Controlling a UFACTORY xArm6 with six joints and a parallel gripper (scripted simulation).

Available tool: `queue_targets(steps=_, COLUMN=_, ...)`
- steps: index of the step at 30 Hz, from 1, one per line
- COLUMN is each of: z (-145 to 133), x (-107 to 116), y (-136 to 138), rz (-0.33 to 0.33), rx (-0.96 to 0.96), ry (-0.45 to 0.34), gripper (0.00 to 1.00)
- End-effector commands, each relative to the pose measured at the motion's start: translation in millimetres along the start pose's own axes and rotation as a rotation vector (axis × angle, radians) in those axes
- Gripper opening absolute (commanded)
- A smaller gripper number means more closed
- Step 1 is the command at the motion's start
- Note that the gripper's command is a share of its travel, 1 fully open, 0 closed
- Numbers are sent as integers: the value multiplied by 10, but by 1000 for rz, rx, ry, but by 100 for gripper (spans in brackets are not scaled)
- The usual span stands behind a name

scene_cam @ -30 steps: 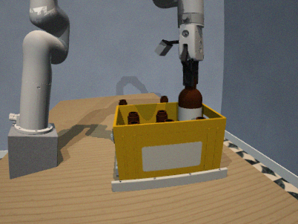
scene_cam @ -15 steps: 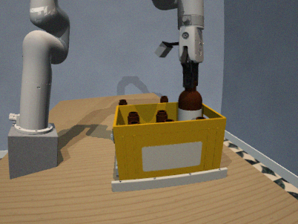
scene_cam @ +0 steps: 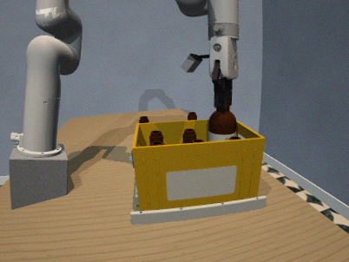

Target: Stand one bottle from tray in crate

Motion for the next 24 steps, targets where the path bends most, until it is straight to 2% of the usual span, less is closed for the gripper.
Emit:
queue_targets(steps=1, z=-13, x=-32, y=6, rz=-2, rx=0, ry=-5, gripper=0)
queue_targets(steps=24, z=-14, x=-183, y=7, rz=-2, rx=0, ry=-5, gripper=0)
Point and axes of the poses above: the point where the finger pads meet when closed, its own x axis back along the fingers, its own y axis across the jaws, z = x × y, the point moved 2 cm from there along x, back along the fingers, and after that the axes turned 9 degrees about x, right-handed, at the moved point
